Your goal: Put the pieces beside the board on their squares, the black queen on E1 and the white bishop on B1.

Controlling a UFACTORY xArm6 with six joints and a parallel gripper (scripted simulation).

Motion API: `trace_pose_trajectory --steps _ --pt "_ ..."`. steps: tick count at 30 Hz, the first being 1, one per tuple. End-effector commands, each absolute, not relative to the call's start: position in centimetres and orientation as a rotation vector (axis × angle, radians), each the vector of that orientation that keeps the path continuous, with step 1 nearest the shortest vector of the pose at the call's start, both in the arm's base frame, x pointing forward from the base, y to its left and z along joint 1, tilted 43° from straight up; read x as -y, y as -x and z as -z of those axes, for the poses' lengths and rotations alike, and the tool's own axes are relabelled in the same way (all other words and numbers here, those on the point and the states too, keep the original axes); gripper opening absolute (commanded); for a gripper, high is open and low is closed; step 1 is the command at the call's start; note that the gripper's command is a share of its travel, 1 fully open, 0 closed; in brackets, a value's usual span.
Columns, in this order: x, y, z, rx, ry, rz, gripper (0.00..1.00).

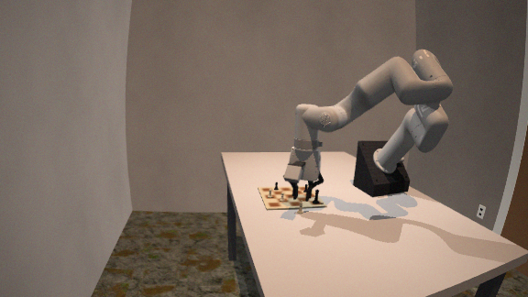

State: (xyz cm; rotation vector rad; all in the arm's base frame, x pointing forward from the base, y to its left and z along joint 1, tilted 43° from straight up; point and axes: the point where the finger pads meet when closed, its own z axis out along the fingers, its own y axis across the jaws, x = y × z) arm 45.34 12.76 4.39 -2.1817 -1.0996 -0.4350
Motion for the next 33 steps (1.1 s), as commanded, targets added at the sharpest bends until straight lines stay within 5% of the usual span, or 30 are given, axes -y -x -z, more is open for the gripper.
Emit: trace_pose_trajectory --steps 1,33 --pt "-12.7 -45.5 -4.4 1.100 2.183 0.439 0.37" --pt "-15.2 -45.5 -1.7 1.100 2.183 0.439 0.37"
